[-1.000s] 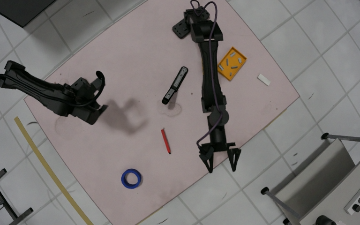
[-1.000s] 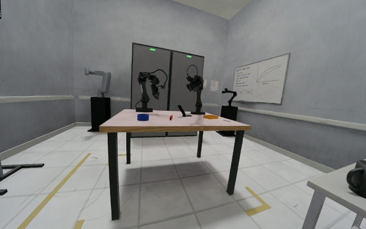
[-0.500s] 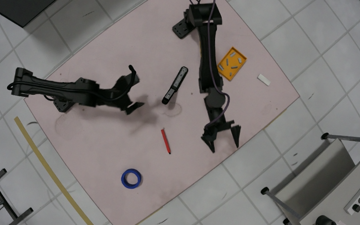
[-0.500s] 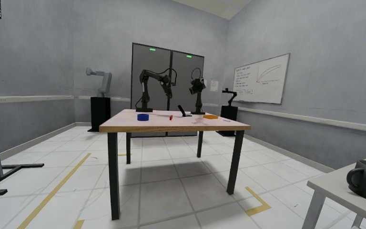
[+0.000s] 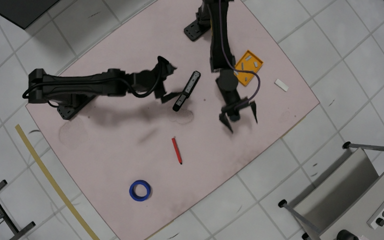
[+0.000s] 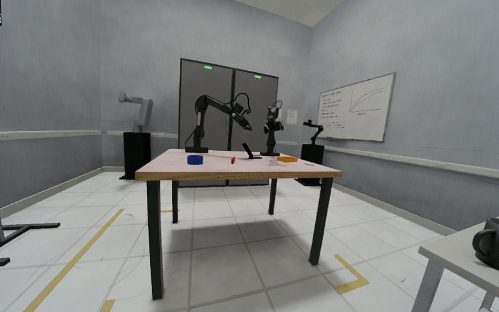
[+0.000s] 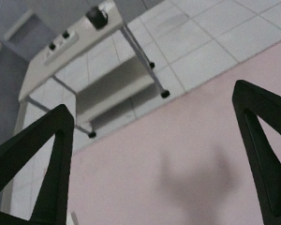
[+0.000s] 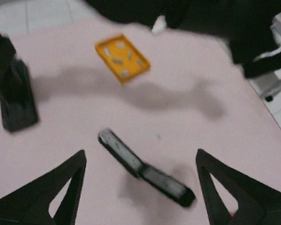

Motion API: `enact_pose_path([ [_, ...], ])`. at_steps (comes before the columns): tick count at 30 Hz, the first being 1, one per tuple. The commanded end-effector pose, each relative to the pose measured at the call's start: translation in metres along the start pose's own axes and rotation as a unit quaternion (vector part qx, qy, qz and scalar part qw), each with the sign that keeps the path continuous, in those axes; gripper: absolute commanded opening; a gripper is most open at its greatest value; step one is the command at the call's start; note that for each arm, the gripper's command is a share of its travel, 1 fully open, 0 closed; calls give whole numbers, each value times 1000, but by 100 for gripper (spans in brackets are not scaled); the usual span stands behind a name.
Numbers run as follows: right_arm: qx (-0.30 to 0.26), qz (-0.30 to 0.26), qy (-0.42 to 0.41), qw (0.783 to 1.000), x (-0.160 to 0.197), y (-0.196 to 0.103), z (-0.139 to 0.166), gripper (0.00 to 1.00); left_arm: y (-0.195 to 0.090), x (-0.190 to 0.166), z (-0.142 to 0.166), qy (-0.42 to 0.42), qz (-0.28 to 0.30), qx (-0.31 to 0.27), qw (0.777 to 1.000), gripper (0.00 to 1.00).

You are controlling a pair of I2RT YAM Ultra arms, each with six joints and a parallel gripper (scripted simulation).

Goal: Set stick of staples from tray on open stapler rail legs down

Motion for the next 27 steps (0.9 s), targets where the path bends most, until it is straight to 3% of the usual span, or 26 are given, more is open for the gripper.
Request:
enact_pose_path([
  [1,-98,18,47,994,11,18,-50,100,-38,26,35,-75,-24,82,994,100],
  [9,-121,-1,65,990,35,33,-63,100,-98,56,91,-164,-36,182,969,100],
  [11,-121,-1,65,990,35,33,-63,100,-98,56,91,-164,-36,182,969,100],
  [17,-120,-4,64,991,37,35,-63,100,-142,84,128,-230,-53,245,940,100],
  [27,-121,-4,63,991,37,35,-63,100,-172,113,154,-274,-80,279,917,100],
])
Point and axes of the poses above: on each arm, the point where the finger pads meet when closed, its own y axis out along the fingers, its own x axis across the jaws, z = x × y, the point moved 5 cm from there along -y, back along the fingers, and after that the axes turned 1 degree about y, right-handed, at the moved point
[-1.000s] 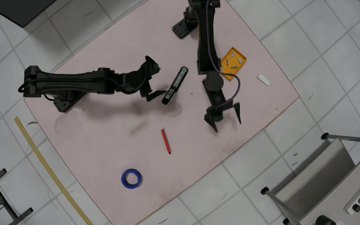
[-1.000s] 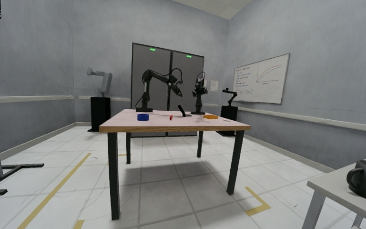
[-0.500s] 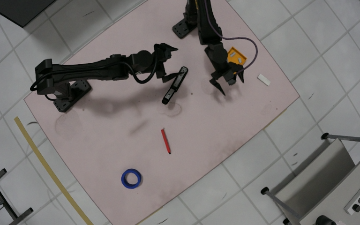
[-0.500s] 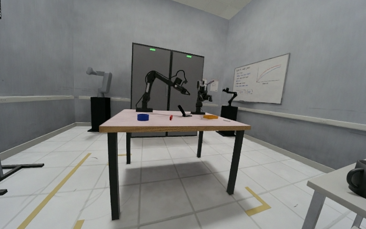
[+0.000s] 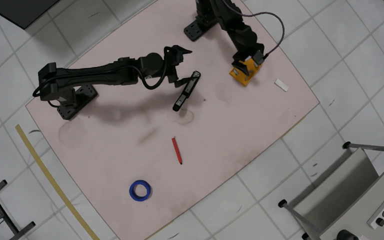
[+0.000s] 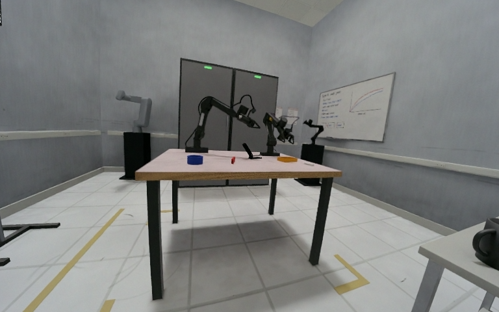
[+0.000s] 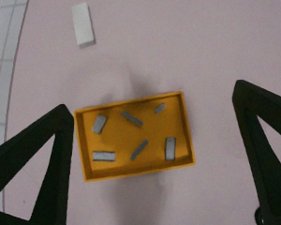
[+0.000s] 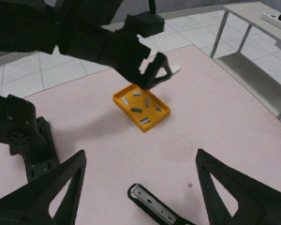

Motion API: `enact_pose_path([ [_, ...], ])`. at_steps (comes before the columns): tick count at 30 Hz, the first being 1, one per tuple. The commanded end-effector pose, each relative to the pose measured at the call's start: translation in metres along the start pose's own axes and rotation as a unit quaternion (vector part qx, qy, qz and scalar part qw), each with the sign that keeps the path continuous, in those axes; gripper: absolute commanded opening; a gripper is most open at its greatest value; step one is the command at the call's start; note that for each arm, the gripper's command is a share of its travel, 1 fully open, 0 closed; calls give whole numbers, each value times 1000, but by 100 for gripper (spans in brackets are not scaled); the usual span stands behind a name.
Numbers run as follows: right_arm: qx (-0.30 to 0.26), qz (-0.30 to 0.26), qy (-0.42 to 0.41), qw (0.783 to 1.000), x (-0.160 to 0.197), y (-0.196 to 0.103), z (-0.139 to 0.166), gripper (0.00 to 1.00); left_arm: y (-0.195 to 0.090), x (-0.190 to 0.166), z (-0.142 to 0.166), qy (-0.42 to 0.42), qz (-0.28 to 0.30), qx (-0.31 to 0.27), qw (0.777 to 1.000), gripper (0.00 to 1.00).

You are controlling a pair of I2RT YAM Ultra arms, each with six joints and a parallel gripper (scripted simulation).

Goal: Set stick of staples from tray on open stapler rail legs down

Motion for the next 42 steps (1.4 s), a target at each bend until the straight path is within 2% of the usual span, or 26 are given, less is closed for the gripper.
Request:
enact_pose_path([
  [1,-30,0,1,1000,3,-1,-22,100,-6,6,19,-3,17,41,999,100],
  [7,-22,-1,0,1000,1,-3,-17,100,-8,20,17,-20,-1,34,999,100],
  [21,-22,-1,0,1000,1,-3,-17,100,-8,20,17,-21,-1,33,999,100],
  [26,-22,-1,0,1000,1,-3,-17,100,-8,20,19,-91,-13,57,994,100],
  [33,-22,-1,0,1000,1,-3,-17,100,-3,19,24,-252,-33,118,960,100],
  [35,-22,-1,0,1000,1,-3,-17,100,-3,19,24,-252,-33,118,960,100],
  [42,-22,-1,0,1000,1,-3,-17,100,3,19,28,-398,-54,171,900,100],
])
Point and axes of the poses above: on each arm, the point where the finger pads meet when closed, its own y axis out along the fingers, its own x axis across the jaws, z = x × y, the point moved 5 cm from there along -y, back along the fingers, and after that the axes turned 1 degree about y, right-handed, at the moved point
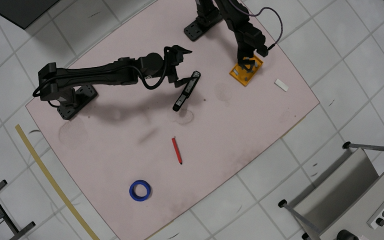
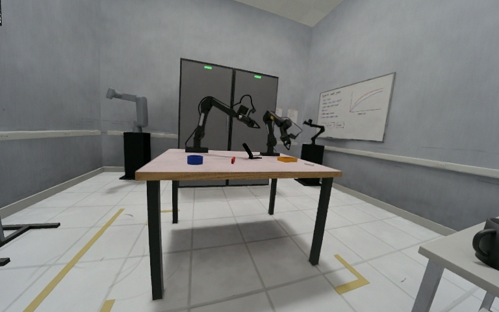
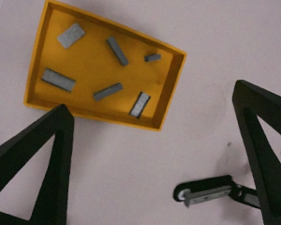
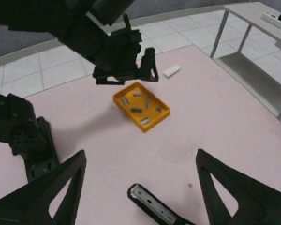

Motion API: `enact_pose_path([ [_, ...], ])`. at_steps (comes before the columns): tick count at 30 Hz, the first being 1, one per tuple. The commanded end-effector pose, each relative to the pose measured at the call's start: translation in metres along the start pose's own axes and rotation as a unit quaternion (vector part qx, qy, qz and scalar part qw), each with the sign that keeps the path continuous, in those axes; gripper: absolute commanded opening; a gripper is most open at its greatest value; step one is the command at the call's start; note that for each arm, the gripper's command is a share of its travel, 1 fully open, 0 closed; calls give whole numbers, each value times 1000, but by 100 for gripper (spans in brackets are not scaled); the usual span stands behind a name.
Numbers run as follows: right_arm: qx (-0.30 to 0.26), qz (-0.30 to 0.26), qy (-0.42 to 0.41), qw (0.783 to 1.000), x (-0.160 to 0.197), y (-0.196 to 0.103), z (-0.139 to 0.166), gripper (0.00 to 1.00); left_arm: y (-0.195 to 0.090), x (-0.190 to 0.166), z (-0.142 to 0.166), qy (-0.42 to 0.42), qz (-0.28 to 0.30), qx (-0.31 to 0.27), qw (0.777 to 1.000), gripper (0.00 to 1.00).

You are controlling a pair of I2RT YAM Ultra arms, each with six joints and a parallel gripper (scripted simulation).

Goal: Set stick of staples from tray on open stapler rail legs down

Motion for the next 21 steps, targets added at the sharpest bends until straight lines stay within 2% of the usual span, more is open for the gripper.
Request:
enact_pose_path([
  [1,-22,-1,0,1000,1,-3,-17,100,-2,-3,-3,-115,-10,37,993,100],
  [8,-22,-1,0,1000,1,-3,-17,100,5,0,-4,-254,-25,88,963,100],
  [11,-22,-1,0,1000,1,-3,-17,100,5,0,-3,-275,-27,97,956,100],
  [21,-22,-1,0,1000,1,-3,-17,100,18,9,-6,-486,-53,172,855,100],
])
Point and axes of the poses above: on each arm, the point where the finger pads meet when closed, its own y axis out along the fingers, its own x axis across the jaws, z = x × y, the point moved 5 cm from there along -y, back along the fingers, and after that the axes turned 1 degree about y, right-handed, at the moved point
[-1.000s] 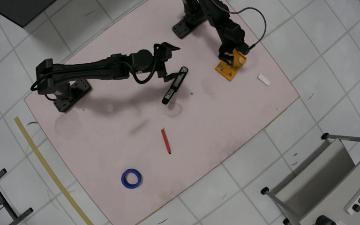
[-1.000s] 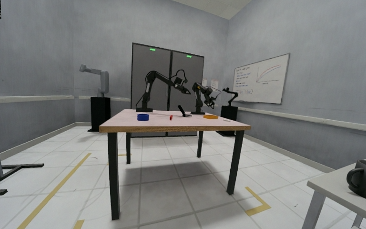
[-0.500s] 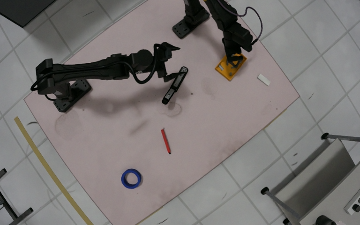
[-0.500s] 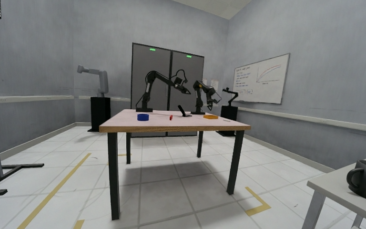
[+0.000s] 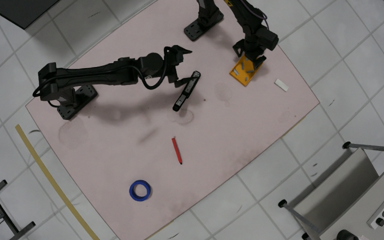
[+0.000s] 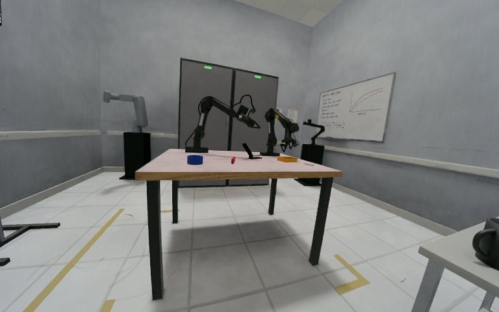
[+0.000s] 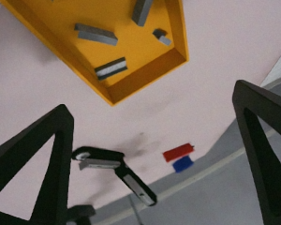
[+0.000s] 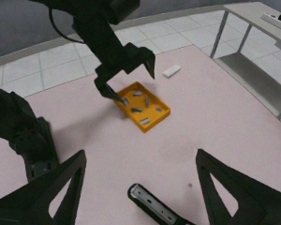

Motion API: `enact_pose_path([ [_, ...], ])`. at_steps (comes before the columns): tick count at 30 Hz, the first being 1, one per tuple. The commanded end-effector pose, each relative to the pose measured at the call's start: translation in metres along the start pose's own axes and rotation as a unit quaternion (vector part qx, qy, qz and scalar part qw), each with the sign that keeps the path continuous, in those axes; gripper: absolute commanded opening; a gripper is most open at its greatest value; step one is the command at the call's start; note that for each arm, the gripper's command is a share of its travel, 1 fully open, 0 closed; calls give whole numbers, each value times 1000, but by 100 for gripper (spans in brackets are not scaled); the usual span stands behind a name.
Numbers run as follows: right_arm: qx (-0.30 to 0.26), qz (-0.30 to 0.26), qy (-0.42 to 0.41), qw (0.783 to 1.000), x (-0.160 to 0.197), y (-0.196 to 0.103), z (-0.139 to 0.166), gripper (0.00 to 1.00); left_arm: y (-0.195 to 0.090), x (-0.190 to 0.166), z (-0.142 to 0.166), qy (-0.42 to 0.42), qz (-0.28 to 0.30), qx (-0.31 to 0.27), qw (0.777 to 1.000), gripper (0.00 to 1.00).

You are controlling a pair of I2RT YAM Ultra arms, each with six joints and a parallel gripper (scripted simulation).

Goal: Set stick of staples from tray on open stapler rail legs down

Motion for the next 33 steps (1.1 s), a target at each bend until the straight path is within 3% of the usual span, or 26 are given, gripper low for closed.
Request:
enact_pose_path([
  [1,-22,-1,0,1000,1,-3,-17,100,-2,-5,1,-110,-6,48,993,100],
  [7,-22,-1,0,1000,1,-3,-17,100,2,-6,-3,-192,-9,79,978,100],
  [15,-22,-1,0,1000,1,-3,-17,100,18,7,-17,-378,-39,143,914,100],
  [19,-22,-1,0,1000,1,-3,-17,100,23,13,-23,-417,-47,152,895,100],
  [33,-22,-1,0,1000,1,-3,-17,100,22,17,-24,-416,-50,145,897,100],
])
Point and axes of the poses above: on each arm, the point where the finger pads meet when closed, its own y axis out along the fingers, its own x axis across the jaws, z = x × y, the point moved 5 cm from there along -y, back along the fingers, and after that the axes turned 1 degree about y, right-handed, at the moved point
